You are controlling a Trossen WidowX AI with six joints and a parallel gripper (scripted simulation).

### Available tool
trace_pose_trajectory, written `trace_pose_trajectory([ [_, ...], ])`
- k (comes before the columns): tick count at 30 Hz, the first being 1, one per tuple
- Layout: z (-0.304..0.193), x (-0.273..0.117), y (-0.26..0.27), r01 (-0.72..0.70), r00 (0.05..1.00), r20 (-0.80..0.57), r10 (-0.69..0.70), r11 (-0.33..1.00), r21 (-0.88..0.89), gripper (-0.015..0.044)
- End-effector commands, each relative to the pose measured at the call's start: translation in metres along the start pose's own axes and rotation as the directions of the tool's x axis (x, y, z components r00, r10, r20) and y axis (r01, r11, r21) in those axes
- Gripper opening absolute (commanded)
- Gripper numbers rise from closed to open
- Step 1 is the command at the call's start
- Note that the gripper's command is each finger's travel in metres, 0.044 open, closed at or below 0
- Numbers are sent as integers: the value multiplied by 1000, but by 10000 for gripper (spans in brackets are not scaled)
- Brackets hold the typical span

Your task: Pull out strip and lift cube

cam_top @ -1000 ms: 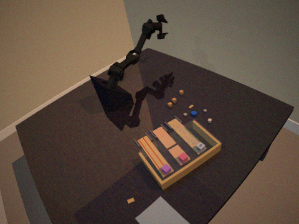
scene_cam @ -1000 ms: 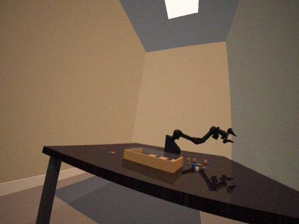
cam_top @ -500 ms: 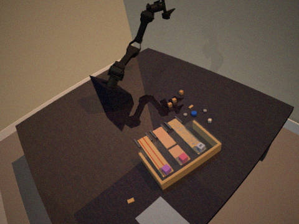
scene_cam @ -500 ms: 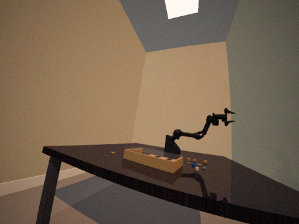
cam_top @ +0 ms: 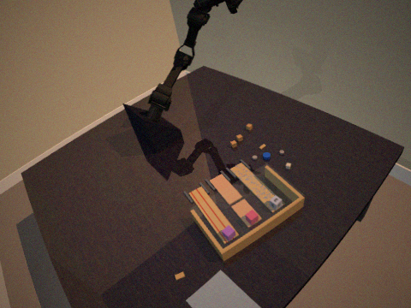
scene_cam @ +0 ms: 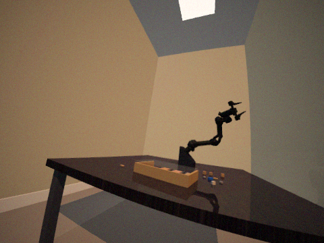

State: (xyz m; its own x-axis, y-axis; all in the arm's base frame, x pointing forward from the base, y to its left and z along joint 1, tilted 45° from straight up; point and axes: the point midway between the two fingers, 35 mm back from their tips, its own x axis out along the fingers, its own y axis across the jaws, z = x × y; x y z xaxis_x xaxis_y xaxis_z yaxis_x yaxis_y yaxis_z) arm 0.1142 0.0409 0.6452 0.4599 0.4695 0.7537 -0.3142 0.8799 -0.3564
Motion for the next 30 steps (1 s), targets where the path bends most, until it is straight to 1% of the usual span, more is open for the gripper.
trace_pose_trajectory([
  [1,-58,-10,-32,63,992,-110,-54,994,86,400],
  [8,-170,-44,-70,196,940,-323,-113,952,236,400],
  [15,-280,-96,-77,332,841,-531,-102,873,357,400],
  [23,-390,-177,-45,493,678,-735,2,741,456,400],
  [30,-458,-257,13,630,513,-844,158,598,495,400],
])
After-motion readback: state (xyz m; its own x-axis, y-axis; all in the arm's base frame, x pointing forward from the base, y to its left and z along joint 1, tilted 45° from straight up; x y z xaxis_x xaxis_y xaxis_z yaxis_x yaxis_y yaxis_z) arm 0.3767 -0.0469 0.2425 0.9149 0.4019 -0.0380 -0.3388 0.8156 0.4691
